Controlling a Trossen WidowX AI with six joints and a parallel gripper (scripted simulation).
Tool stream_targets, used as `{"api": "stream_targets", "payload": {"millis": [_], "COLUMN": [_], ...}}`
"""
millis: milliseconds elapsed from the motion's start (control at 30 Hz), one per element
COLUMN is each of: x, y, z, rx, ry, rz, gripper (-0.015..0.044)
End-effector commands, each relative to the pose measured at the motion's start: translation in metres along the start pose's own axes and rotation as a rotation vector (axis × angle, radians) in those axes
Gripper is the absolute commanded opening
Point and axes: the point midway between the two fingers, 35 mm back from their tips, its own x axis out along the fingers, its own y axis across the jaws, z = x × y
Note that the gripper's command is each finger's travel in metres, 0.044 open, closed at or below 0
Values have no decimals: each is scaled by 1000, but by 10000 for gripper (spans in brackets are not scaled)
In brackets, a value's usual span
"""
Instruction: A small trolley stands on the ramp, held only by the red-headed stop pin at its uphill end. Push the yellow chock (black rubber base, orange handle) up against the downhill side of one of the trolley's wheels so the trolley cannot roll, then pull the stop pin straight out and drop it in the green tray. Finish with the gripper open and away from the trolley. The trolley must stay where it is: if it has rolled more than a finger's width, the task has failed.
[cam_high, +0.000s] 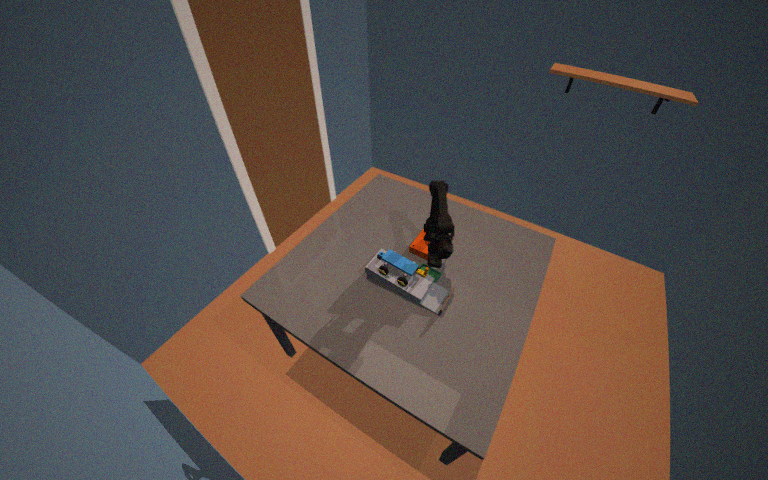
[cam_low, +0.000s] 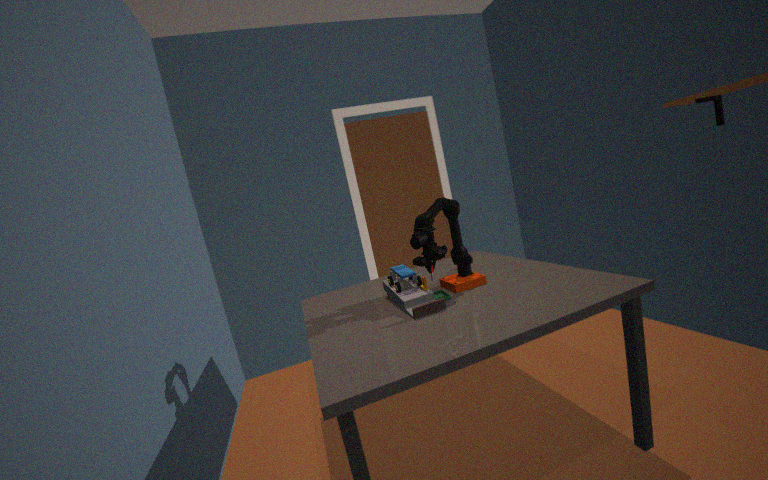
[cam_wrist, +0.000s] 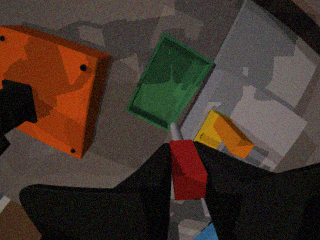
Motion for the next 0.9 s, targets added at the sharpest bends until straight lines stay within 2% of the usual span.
{"api": "stream_targets", "payload": {"millis": [0,867], "x": [-1,-1], "y": [1,2], "z": [-1,-6], "rx": [-117,-897], "ry": [-24,-124], "rz": [-17,-148], "gripper": [0,0]}}
